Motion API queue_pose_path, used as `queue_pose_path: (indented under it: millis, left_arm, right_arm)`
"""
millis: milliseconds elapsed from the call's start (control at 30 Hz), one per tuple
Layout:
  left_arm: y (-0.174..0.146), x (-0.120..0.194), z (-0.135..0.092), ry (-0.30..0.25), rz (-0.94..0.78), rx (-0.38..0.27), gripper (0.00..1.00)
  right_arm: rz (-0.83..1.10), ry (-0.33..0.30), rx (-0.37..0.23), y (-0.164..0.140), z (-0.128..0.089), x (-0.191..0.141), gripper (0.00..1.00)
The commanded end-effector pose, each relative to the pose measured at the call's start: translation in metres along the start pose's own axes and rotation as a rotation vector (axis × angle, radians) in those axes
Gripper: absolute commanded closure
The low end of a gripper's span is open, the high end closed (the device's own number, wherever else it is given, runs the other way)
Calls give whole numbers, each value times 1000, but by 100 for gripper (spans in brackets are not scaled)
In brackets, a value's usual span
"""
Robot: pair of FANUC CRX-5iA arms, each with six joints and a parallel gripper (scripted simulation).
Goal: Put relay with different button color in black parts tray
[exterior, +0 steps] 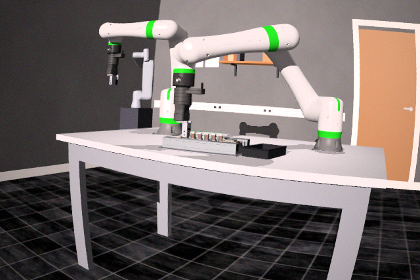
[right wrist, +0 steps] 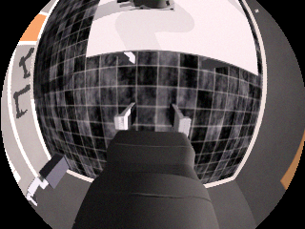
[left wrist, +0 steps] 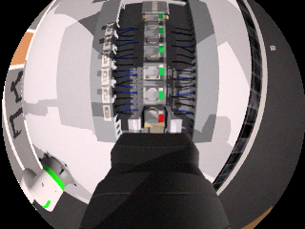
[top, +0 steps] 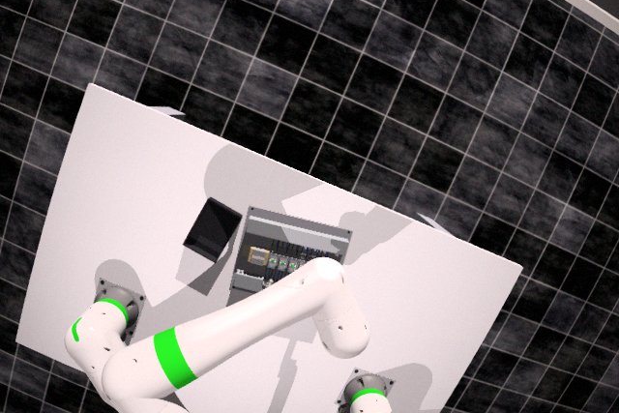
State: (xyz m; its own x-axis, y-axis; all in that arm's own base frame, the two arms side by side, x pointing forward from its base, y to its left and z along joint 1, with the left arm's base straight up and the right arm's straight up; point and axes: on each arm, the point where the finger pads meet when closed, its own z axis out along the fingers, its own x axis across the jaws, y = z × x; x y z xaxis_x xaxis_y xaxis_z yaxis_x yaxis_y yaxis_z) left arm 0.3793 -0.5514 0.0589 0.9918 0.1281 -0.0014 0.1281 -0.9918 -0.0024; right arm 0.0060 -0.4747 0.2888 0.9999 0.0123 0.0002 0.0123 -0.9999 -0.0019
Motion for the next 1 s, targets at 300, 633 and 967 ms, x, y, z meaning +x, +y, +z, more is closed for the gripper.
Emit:
queue_pose_path:
  millis: [300, 633, 967]
  left_arm:
    - [1, 0, -2, 13, 0, -2, 100]
    - [1, -1, -2, 28, 0, -2, 100]
    - [1, -1, -2, 49, 0, -2, 100]
  right_arm:
    - [0, 0, -2, 0, -1, 0, 0]
    - [0, 0, -2, 0, -1, 0, 0]
    - [0, 0, -2, 0, -1, 0, 0]
